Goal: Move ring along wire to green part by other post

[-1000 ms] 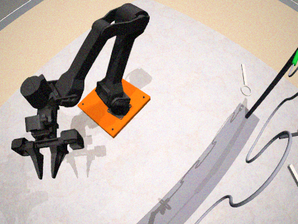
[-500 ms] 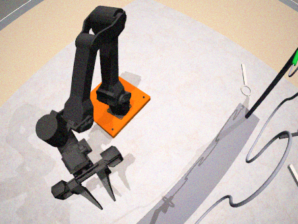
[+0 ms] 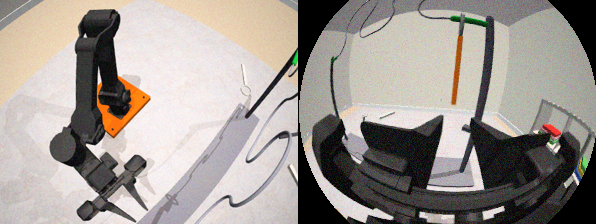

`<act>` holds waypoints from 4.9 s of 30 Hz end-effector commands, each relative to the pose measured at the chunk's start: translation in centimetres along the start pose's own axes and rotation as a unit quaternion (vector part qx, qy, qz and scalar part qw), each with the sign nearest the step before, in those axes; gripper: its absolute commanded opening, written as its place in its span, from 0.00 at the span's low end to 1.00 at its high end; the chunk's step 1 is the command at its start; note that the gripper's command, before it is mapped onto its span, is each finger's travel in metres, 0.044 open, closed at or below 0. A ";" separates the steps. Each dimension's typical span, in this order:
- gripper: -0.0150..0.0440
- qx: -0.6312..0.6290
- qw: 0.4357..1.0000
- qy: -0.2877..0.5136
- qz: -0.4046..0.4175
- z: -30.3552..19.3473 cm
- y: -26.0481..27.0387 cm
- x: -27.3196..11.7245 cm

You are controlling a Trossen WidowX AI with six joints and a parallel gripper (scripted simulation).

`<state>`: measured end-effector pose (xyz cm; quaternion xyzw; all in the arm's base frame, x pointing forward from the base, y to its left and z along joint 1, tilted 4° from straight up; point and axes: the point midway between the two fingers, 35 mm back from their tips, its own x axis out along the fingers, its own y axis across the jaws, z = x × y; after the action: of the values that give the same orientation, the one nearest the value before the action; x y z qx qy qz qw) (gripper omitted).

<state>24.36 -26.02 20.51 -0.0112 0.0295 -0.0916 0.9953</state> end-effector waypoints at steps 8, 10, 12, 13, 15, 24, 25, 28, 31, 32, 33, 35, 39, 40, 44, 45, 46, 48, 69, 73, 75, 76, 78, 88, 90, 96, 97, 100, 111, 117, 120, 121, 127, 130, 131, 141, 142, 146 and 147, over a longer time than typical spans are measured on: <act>0.53 0.002 1.000 -0.003 0.000 2.4 0.1 3.0; 0.53 0.002 1.000 -0.003 0.000 2.5 0.1 3.2; 0.53 0.002 1.000 -0.003 0.000 2.5 0.1 3.5; 0.53 0.002 1.000 -0.003 0.000 2.5 0.1 3.6; 0.53 0.002 1.000 -0.003 0.000 2.5 0.0 3.9; 0.53 0.002 1.000 -0.004 0.000 2.6 -0.1 5.3; 0.53 0.002 1.000 -0.004 0.000 2.6 -0.1 5.4; 0.53 0.002 1.000 -0.004 0.000 2.6 -0.1 5.9; 0.53 0.002 1.000 -0.004 0.000 2.7 -0.1 6.4; 0.53 0.002 1.000 -0.004 0.000 2.7 -0.1 6.5; 0.53 0.002 1.000 -0.004 0.000 2.7 -0.1 6.7; 0.53 0.002 1.000 -0.004 0.000 2.7 -0.1 7.0; 0.53 0.002 1.000 -0.005 0.000 2.7 0.0 7.6; 0.53 0.002 1.000 -0.005 0.000 2.7 0.0 7.8; 0.53 0.002 1.000 -0.005 0.000 2.7 0.0 8.4; 0.53 0.002 1.000 -0.005 0.000 2.7 0.0 8.6; 0.53 0.002 1.000 -0.005 0.000 2.7 0.0 8.7; 0.53 0.002 1.000 -0.006 0.000 2.7 0.1 9.1; 0.53 0.002 1.000 -0.007 0.000 2.7 0.2 10.3; 0.53 0.002 1.000 -0.007 0.000 2.7 0.2 10.3; 0.53 0.002 1.000 -0.007 0.000 2.7 0.2 10.3; 0.53 0.002 1.000 -0.007 0.000 2.7 0.2 10.3; 0.53 0.002 1.000 -0.007 0.000 2.7 0.2 10.3; 0.53 0.002 1.000 -0.007 0.000 2.7 0.2 10.3; 0.44 0.000 1.000 -0.007 0.002 2.7 0.3 10.2; 0.17 0.000 1.000 -0.007 0.002 2.7 0.3 10.2; 0.12 0.000 1.000 -0.007 0.002 2.7 0.3 10.2; 0.00 0.000 1.000 -0.007 0.002 2.7 0.3 10.2; 0.00 0.002 1.000 -0.007 0.001 3.9 0.4 10.2; 0.00 0.002 1.000 -0.007 0.001 4.2 0.4 10.2; 0.00 0.002 1.000 -0.007 0.001 4.2 0.4 10.2; 0.00 0.002 1.000 -0.007 0.001 4.2 0.4 10.2; 0.00 0.002 1.000 -0.007 0.001 4.2 0.4 10.2; 0.00 0.002 1.000 -0.007 0.001 4.2 0.4 10.2; 0.00 0.002 1.000 -0.007 0.001 4.2 0.5 10.2; 0.00 0.003 1.000 -0.006 0.001 4.3 1.5 10.2; 0.00 0.003 1.000 -0.006 0.001 4.3 1.6 10.2; 0.00 0.004 1.000 -0.006 0.002 4.3 2.0 10.2; 0.00 0.004 1.000 -0.006 0.002 4.3 2.1 10.2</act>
<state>35.07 -26.15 24.17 -0.0113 0.0226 -0.0888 0.9957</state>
